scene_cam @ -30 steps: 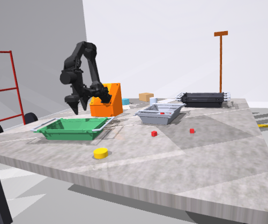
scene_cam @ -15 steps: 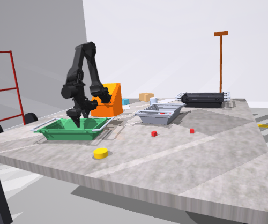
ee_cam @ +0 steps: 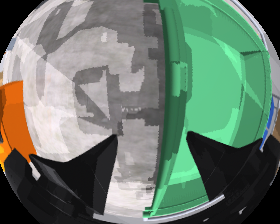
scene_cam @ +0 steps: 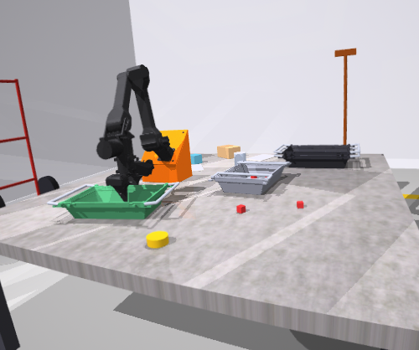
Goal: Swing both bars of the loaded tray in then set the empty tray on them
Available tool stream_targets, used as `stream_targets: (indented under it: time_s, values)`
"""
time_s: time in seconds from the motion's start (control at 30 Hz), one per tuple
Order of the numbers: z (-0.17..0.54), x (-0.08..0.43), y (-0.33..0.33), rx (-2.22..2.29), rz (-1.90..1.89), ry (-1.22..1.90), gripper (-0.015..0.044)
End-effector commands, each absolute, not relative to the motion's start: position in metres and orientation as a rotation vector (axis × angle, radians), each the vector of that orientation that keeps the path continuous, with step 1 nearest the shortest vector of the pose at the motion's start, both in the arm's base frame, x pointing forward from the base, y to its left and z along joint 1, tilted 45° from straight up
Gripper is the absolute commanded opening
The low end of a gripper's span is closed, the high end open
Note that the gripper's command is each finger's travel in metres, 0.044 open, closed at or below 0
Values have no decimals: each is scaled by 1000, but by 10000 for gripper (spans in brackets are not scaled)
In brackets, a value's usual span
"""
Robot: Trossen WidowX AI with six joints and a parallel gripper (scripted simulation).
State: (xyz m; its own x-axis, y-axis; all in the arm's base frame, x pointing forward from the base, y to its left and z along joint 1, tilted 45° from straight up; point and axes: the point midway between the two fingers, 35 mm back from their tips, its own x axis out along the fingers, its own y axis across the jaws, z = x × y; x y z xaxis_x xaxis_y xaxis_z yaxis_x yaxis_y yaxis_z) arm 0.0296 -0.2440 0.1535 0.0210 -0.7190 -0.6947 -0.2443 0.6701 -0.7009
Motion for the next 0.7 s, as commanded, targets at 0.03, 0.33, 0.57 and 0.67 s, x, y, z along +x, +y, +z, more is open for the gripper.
stream_targets:
  time_s: [0.03,0.33,0.57,0.67]
  values:
    - [153,30,-244,-827,-435,1545,279]
    - [153,30,-244,-827,-435,1545,195]
    - [153,30,-244,-827,-435,1545,148]
    - [153,30,-244,-827,-435,1545,128]
